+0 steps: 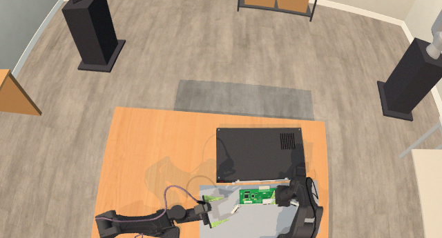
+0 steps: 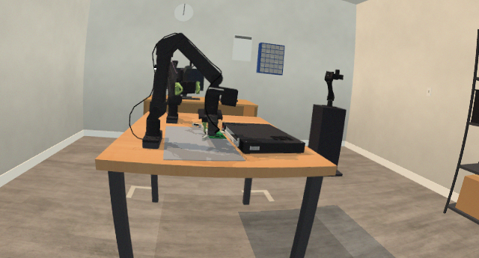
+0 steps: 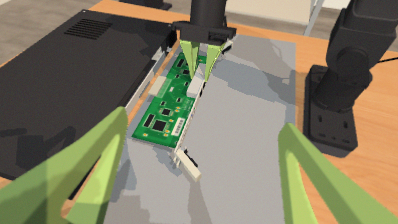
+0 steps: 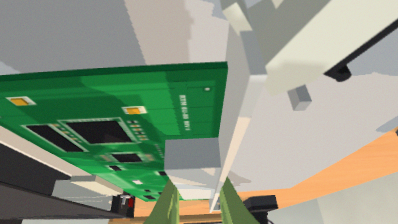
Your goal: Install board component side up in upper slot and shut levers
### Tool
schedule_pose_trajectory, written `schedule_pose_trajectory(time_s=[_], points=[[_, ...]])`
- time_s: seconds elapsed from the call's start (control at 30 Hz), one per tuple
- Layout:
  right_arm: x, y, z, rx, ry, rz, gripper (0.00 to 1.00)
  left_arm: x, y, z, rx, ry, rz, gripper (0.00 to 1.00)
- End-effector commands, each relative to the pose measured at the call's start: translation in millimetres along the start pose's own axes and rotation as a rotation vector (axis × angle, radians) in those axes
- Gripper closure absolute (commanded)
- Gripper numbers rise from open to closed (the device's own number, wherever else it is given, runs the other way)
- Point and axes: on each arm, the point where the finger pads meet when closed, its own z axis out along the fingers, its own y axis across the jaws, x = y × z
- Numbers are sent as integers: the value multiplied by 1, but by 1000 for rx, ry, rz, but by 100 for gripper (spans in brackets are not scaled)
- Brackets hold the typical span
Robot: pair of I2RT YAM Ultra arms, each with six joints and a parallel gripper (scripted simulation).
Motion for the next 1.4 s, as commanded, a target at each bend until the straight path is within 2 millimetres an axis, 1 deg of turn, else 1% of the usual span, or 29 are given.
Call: schedule_pose_trajectory(time_s=[0.0,0.13,0.27,0.37,0.4,0.67,0.7,0.77,0.8,1.13,1.17,1.23,1.37], points=[[7,9,-3,-14,22,-6,82,7,2,-4,-4,16,-3,0],[8,10,-4,-16,22,-6,82,7,2,-4,-4,16,-3,0],[8,33,-2,-62,16,-21,82,7,2,-4,-4,16,-3,0],[6,41,2,-55,18,-22,82,7,2,-4,-4,16,-3,0],[6,38,3,-38,21,-16,82,7,2,-4,-4,16,-3,0],[7,38,1,-41,20,-20,82,7,2,-4,-4,16,-3,0],[7,44,1,-65,25,-43,82,7,2,-4,-4,16,-3,0],[5,49,2,-69,34,-40,82,7,2,-4,-4,16,-3,0],[2,48,2,-56,25,-21,82,7,2,-4,-4,16,-3,0],[2,48,1,-60,25,-22,82,7,2,-4,-4,16,-3,0],[5,48,2,-51,43,-15,82,7,2,-4,-4,16,-3,0],[3,54,2,-56,44,-16,82,7,2,-4,-4,16,-3,0],[3,53,2,-54,44,-15,82,7,2,-4,-4,16,-3,0]])
